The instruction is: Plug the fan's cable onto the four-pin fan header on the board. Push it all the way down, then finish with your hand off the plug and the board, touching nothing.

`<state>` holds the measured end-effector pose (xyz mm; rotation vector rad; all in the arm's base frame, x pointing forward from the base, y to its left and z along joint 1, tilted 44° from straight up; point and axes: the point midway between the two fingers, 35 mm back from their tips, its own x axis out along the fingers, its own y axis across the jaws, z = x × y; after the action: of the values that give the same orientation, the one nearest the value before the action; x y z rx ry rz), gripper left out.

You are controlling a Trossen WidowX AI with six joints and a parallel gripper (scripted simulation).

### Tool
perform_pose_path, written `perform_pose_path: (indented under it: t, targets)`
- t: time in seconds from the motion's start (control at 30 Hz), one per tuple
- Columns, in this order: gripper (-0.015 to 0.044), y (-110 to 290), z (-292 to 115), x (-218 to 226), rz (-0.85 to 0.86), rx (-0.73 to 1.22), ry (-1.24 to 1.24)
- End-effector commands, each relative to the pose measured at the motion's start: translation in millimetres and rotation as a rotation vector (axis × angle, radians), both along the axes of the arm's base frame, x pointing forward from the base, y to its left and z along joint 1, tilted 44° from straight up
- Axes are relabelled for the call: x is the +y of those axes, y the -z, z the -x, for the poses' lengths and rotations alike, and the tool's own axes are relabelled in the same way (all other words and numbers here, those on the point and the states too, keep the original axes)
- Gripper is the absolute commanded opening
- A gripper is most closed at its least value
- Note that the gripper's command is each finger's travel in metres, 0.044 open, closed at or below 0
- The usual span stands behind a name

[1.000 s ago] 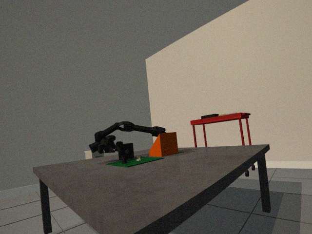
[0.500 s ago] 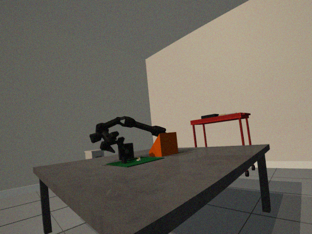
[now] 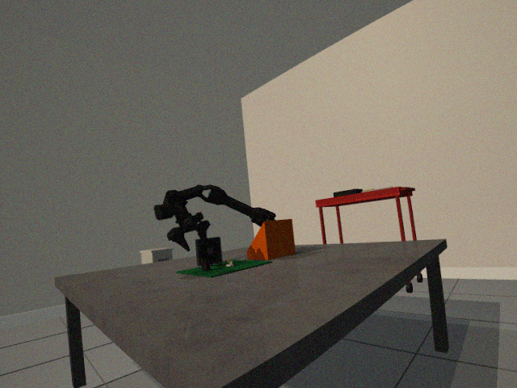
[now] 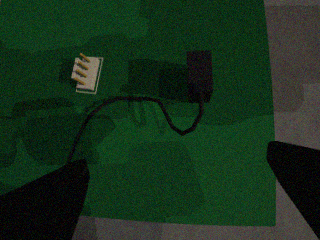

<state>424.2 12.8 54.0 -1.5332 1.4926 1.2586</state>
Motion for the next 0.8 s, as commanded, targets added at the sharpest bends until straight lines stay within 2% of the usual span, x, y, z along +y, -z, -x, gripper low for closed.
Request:
perform_pose_path:
  t: [0.0,0.37,0.6,0.77]
  targets:
    - [0.044,-6.5,-0.7,5.8,0.121,-0.055,-0.01]
    - [0.044,-27.0,-3.3,25.5,0.375,-0.224,-0.05]
    - [0.044,-21.3,-2.5,26.3,0.333,-0.186,-0.049]
    - [0.044,-2.1,10.0,102.1,0.376,-0.216,-0.067]
